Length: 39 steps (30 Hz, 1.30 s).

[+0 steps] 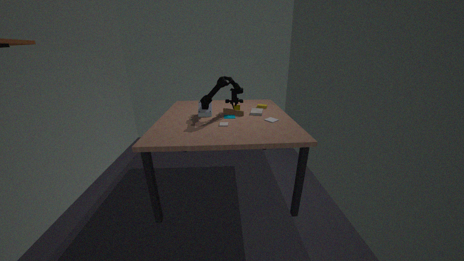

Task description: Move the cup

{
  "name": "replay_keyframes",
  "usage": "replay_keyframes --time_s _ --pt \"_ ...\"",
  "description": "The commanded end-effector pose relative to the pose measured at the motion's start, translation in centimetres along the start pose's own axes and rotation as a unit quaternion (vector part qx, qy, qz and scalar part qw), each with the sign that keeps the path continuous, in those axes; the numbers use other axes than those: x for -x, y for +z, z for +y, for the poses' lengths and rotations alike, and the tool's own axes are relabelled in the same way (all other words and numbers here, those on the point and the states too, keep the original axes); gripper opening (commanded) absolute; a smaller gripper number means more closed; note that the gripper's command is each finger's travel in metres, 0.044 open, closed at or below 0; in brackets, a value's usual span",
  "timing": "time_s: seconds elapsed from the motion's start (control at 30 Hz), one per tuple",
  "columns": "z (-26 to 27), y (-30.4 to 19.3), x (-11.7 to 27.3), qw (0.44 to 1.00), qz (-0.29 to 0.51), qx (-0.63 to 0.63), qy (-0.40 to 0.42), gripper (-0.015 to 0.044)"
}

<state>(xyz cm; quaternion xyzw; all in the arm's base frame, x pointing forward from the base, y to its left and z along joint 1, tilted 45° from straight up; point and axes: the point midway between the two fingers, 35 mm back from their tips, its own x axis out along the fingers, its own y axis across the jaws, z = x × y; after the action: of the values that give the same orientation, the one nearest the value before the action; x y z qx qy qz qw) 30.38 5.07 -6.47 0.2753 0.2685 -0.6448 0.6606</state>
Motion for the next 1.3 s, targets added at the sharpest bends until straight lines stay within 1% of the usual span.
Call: replay_keyframes --time_s 0.0,0.57,1.27 --pt "0.3 -0.1 1.3 1.000 0.004 -0.004 0.003 0.0000" --pt "0.0 -0.4 7.4 1.000 0.002 -0.001 0.002 0.0000" --pt "-0.2 -0.4 7.1 1.000 0.000 0.004 0.002 0.0000"
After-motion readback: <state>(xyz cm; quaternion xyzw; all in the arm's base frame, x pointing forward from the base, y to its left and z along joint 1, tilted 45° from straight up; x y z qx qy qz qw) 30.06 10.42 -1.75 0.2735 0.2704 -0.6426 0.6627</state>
